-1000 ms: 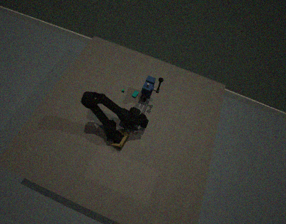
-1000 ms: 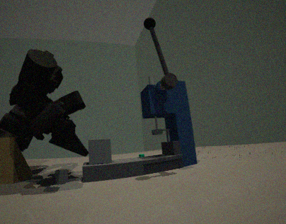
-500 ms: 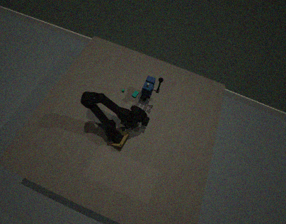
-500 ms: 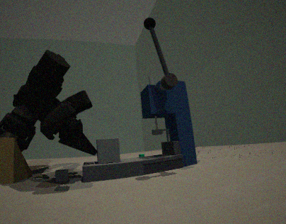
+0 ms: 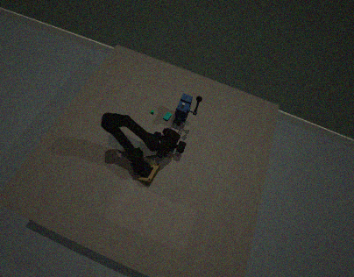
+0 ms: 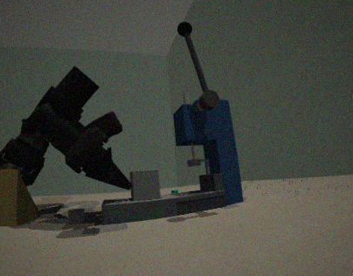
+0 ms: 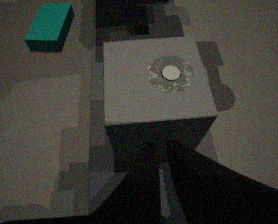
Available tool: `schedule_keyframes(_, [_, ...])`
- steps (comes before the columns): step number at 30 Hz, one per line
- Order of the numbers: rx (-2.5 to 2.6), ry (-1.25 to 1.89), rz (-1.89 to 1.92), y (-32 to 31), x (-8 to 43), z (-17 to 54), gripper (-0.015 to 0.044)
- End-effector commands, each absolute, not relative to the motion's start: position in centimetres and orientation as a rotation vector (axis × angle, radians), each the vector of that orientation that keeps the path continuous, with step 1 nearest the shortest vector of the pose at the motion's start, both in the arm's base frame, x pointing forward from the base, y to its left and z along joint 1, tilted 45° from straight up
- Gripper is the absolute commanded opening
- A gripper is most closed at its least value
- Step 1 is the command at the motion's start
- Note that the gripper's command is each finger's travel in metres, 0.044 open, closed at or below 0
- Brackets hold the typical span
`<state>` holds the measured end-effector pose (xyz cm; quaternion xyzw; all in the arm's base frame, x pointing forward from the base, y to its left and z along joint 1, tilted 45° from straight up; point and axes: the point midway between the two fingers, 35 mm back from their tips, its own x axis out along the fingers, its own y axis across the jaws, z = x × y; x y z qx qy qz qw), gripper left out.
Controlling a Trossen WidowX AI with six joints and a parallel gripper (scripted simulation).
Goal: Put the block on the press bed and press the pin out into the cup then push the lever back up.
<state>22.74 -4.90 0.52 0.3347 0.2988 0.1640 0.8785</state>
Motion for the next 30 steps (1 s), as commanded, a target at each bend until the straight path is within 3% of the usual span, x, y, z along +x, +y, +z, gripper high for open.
schedule_keyframes(1, [0.711, 0.623, 0.34, -4.5, 23.1, 0.4, 0.003])
schedule_keyframes(30, [0.722, 0.551, 0.313, -4.1, 26.9, 0.6, 0.003])
